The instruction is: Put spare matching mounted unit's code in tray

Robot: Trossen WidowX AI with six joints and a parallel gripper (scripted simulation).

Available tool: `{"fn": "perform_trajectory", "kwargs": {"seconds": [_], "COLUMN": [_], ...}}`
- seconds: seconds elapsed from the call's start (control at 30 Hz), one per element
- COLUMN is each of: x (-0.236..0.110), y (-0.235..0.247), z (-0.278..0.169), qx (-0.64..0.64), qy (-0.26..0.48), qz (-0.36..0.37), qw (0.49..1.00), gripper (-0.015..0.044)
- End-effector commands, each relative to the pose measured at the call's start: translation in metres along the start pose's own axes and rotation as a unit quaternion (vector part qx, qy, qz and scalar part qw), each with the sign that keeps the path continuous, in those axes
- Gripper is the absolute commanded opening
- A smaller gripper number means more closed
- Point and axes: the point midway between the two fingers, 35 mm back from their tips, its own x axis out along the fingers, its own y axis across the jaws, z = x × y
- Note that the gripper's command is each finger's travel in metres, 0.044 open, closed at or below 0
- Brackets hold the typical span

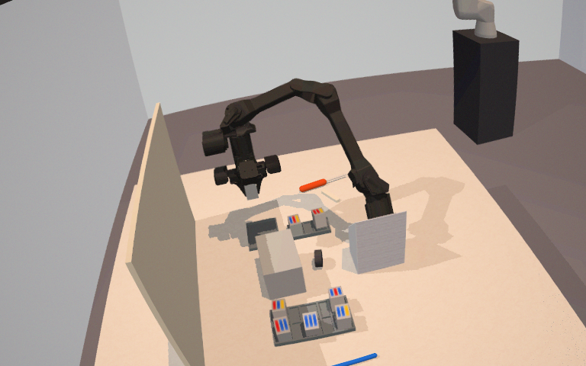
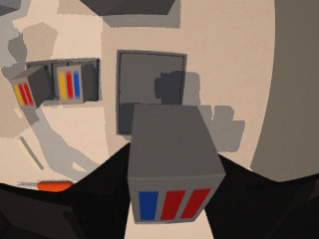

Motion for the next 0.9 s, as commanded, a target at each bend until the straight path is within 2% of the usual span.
{"fn": "perform_trajectory", "kwargs": {"seconds": [0.0, 0.87], "x": [0.006, 0.032], "y": [0.000, -0.003], "z": [0.001, 0.002], "qx": [-0.004, -0.004], "qy": [0.001, 0.000], "qz": [0.002, 0.002], "qw": [1.000, 1.000], "gripper": [0.0000, 0.0000]}}
